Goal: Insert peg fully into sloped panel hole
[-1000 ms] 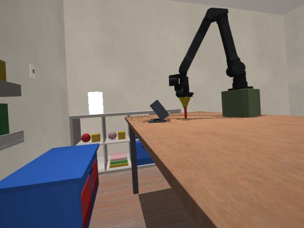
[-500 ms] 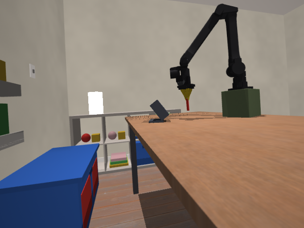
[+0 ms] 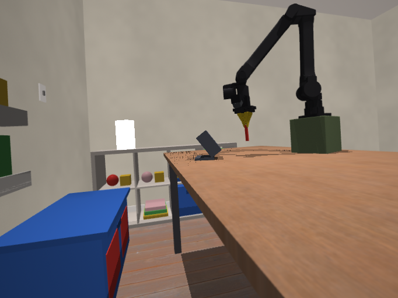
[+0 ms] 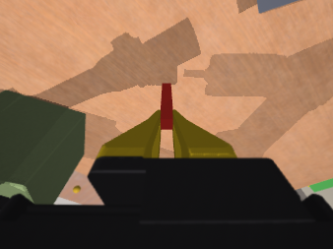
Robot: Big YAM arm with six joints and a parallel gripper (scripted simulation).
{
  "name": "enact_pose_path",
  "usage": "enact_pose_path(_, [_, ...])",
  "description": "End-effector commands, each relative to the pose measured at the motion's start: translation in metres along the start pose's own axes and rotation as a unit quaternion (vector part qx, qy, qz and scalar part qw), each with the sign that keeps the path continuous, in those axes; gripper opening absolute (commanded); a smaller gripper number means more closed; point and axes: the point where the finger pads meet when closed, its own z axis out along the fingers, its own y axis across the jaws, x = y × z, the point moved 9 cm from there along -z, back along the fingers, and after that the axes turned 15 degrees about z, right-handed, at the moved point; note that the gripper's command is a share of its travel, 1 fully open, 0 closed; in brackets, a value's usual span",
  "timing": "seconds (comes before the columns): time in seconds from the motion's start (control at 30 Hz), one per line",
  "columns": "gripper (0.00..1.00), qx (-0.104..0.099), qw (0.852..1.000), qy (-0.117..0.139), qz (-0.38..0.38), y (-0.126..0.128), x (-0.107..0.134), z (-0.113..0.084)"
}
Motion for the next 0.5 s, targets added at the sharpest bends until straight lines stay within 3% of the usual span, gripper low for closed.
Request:
enact_pose_path(0.0, [0.00,0.005,1.000,-0.002,-0.010,0.005,-0.002,0.003])
enact_pose_path(0.13, [0.00,0.023,0.999,-0.016,-0.016,0.001,-0.009,-0.002])
enact_pose_path(0.47, [0.00,0.049,0.998,-0.032,-0.032,0.012,-0.008,0.007])
